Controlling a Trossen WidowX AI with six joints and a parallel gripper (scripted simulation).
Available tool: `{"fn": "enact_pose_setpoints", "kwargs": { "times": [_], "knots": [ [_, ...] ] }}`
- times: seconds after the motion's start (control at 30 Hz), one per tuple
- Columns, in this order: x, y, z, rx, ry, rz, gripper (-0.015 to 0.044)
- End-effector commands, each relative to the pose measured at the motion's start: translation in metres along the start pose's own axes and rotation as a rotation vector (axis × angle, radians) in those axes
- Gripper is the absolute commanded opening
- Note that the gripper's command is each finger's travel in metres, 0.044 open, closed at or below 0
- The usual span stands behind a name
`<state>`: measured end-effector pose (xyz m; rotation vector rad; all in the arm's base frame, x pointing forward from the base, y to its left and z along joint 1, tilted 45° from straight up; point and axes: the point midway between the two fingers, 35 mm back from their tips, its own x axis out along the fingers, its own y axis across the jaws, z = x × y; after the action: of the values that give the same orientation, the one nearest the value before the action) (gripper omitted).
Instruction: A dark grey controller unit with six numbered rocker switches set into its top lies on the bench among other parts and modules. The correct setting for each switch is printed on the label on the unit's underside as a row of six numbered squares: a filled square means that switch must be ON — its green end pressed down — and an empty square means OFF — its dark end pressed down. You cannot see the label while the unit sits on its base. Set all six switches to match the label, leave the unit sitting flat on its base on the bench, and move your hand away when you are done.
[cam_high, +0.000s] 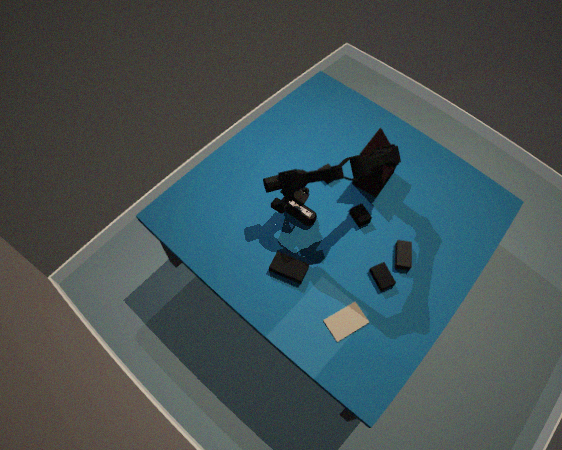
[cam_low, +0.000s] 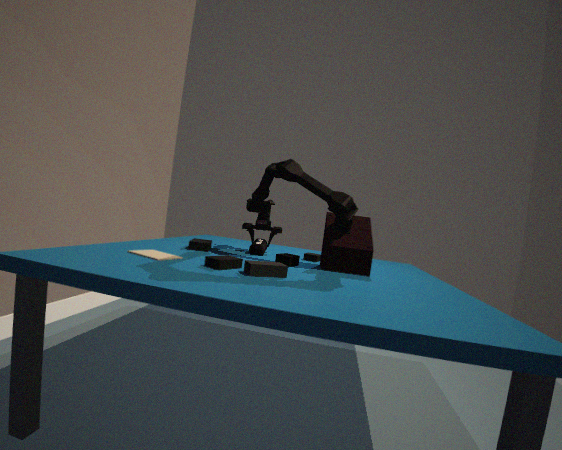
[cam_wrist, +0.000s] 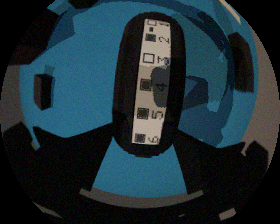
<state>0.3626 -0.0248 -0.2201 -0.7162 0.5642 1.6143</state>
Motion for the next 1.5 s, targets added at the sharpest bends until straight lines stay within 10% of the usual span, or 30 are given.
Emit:
{"fn": "enact_pose_setpoints", "kwargs": {
  "times": [0.0,1.47],
  "knots": [
    [0.002,-0.002,0.001,0.001,-0.005,-0.006,0.0338],
    [-0.028,0.000,0.058,-0.001,-0.002,0.002,0.0440]
  ]
}}
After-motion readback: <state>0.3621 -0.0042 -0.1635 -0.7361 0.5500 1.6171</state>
